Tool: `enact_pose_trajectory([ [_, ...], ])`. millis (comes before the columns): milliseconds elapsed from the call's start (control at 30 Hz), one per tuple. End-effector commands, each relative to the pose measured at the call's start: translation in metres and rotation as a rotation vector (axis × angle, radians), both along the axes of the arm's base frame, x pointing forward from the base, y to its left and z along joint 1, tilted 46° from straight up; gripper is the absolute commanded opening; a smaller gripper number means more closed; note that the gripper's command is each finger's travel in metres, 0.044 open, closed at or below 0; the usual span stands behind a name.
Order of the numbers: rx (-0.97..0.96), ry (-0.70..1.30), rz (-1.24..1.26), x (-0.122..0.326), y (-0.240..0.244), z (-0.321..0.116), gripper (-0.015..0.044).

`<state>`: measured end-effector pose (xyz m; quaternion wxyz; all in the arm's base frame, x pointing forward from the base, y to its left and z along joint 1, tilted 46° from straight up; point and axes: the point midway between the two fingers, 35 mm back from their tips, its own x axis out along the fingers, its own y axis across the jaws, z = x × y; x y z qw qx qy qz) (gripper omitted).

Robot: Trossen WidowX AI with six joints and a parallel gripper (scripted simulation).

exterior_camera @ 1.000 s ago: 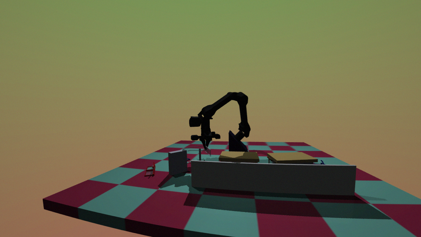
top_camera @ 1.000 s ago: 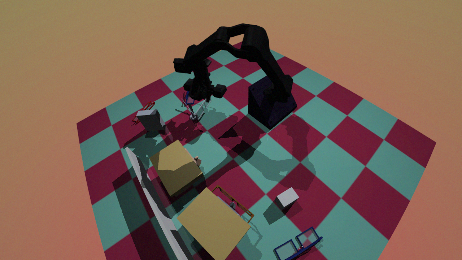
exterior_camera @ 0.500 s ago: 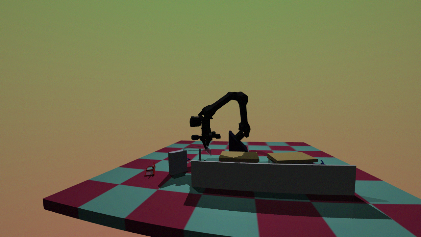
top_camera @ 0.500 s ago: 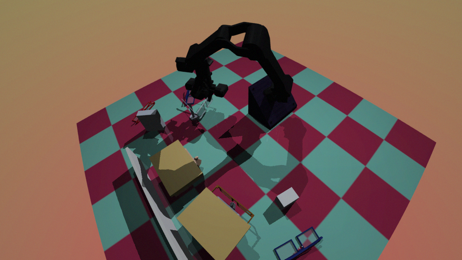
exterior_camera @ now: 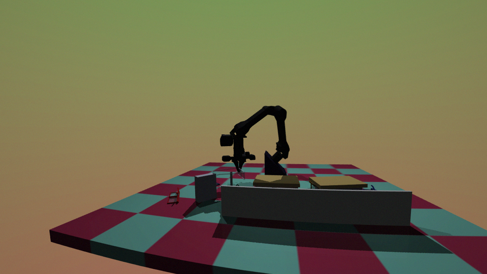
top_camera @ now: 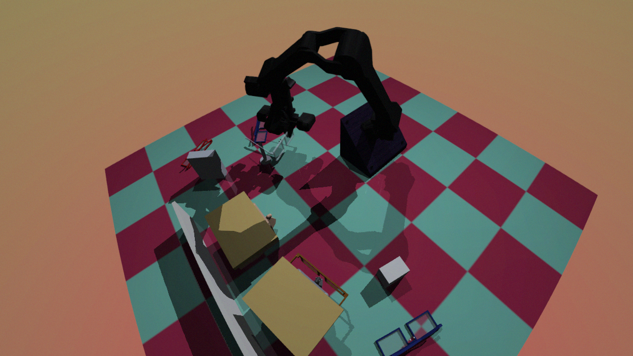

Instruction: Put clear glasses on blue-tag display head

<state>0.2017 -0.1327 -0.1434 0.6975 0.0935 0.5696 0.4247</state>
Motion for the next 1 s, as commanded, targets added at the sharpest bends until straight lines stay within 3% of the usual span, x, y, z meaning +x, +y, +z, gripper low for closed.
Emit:
enact_pose_trajectory([
  [0,0.000,0.003,0.006,-0.006,0.000,-0.001,0.0000],
  [967,-0.001,0.005,0.006,-0.022,-0.003,-0.004,0.0000],
])
